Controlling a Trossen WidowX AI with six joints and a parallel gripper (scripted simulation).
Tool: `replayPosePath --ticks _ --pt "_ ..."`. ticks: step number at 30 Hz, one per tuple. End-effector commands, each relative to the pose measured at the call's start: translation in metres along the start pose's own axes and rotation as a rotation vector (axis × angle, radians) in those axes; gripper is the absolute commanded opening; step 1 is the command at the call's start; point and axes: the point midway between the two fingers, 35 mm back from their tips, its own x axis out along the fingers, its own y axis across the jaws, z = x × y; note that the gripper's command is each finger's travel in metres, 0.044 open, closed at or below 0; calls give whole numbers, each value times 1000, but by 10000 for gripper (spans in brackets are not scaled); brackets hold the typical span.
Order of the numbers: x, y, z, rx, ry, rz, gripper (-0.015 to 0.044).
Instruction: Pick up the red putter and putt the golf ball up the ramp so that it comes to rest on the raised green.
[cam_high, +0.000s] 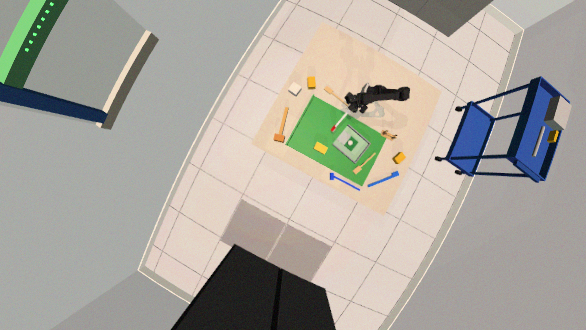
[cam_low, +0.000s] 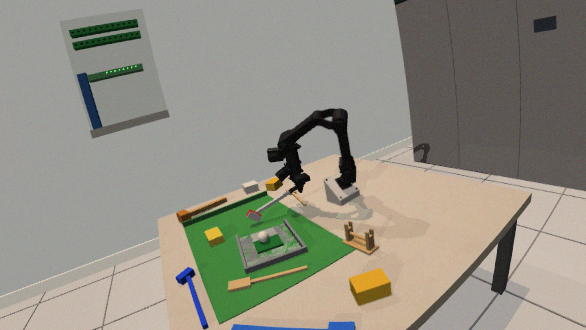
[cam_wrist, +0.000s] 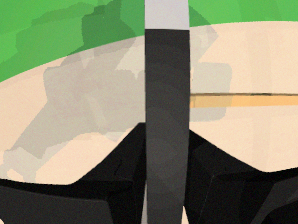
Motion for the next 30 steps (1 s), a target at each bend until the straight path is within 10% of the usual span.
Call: replayPosePath --ticks 1,30 --pt "-21 0 3 -9 -17 -9 0" --pt "-42 0 1 -2 -14 -7 0"
